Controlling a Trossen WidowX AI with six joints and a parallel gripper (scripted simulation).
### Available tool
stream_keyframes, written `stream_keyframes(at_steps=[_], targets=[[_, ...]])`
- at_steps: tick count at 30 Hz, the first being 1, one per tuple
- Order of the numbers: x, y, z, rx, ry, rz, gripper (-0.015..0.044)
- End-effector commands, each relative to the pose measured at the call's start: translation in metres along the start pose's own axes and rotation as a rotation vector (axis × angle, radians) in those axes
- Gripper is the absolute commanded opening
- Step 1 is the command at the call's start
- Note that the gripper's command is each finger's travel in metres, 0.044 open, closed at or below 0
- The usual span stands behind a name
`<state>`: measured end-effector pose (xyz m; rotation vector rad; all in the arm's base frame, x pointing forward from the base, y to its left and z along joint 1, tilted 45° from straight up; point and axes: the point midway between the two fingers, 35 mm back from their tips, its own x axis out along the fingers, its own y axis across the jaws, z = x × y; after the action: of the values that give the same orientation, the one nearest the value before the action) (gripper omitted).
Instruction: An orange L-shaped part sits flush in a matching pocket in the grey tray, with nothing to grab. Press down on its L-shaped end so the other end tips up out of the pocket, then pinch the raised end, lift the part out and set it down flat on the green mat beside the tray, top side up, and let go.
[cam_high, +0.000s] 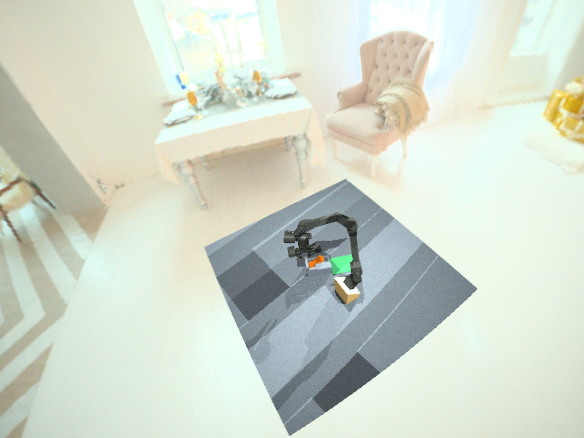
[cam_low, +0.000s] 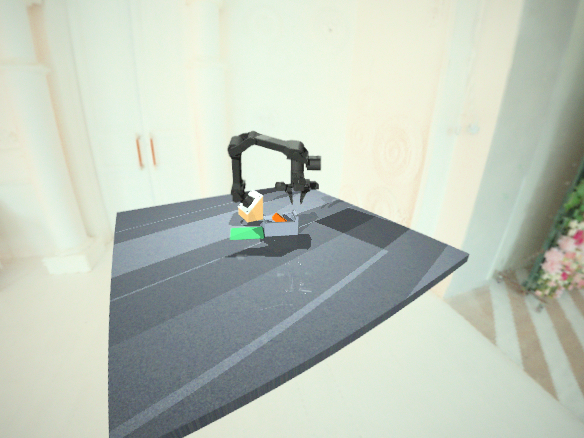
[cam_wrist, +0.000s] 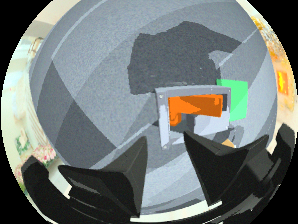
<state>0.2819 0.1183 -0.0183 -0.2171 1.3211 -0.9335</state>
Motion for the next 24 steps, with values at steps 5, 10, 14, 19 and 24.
stream_keyframes(at_steps=[5,10,14,19,24], targets=[[-0.0103,-0.0023,0.0004,0.003,-0.002,0.005,0.0180],[-0.0103,-0.0023,0.0004,0.003,-0.002,0.005,0.0180],[-0.0103,-0.0023,0.0004,0.003,-0.002,0.005,0.0180],[-0.0103,-0.0023,0.0004,0.003,-0.002,0.005,0.0180],[-0.0103,-0.0023,0.0004,0.003,-0.002,0.005,0.0180]])
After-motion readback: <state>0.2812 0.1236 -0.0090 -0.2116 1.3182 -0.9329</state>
